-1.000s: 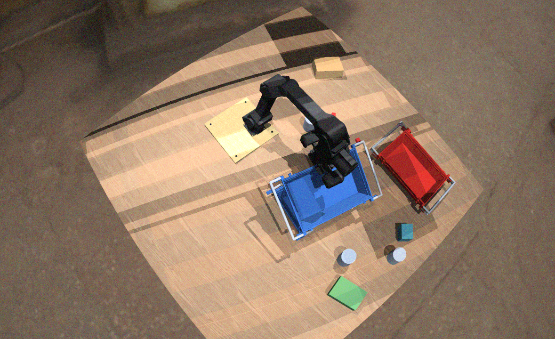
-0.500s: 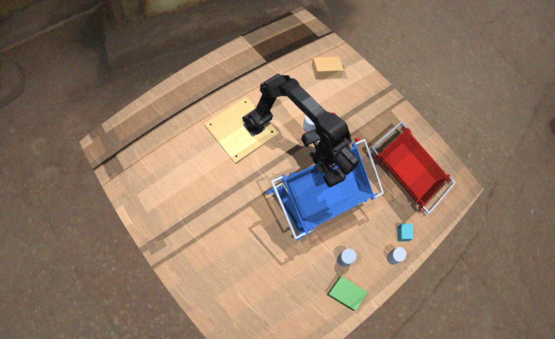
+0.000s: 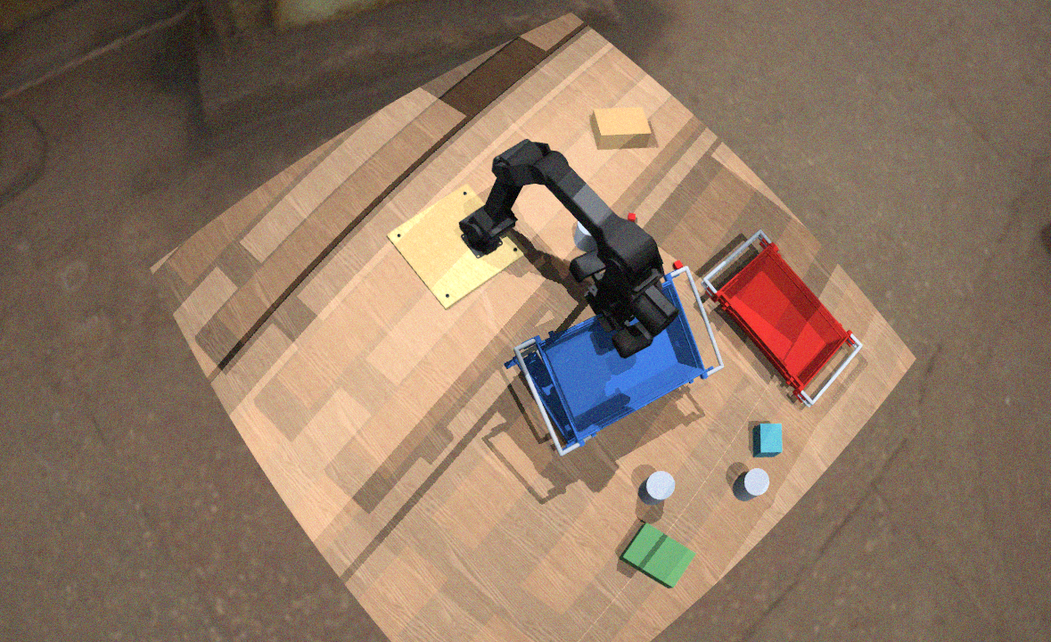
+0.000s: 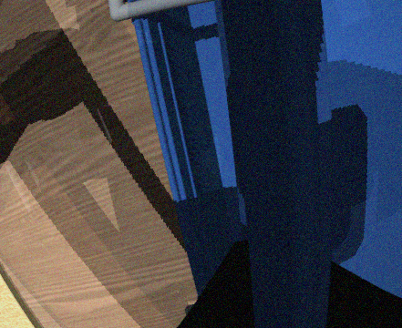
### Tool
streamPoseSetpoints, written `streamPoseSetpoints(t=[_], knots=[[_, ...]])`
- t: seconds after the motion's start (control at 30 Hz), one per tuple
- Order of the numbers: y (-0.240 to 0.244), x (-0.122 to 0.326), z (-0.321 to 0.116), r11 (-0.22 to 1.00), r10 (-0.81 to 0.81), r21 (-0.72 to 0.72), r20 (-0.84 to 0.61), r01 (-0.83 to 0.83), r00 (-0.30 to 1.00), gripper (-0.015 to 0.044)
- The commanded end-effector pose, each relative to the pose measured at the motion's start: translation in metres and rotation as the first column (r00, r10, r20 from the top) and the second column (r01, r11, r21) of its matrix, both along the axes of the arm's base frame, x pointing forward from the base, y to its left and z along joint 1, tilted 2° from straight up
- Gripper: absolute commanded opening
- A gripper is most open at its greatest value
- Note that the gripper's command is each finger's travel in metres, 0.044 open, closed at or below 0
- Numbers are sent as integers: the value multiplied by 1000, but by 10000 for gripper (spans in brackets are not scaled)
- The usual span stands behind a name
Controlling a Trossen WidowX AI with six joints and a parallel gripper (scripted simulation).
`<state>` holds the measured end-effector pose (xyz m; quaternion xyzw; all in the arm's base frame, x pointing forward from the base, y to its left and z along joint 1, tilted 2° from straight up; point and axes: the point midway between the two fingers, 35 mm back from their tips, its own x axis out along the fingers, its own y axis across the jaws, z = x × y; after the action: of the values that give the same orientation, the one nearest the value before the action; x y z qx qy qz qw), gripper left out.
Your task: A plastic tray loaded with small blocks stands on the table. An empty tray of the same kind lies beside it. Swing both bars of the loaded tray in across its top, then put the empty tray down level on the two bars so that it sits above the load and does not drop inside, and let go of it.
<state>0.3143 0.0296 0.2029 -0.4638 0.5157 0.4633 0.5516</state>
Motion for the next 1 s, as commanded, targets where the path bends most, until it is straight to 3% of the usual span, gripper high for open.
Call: streamPoseSetpoints(t=[0.0, 0.97], knots=[[0, 2, 2, 1000, 11, -2, 27, -11, 1000, 0], [0, -5, -28, 998, 56, -6, 10, -56, 998, 0]])
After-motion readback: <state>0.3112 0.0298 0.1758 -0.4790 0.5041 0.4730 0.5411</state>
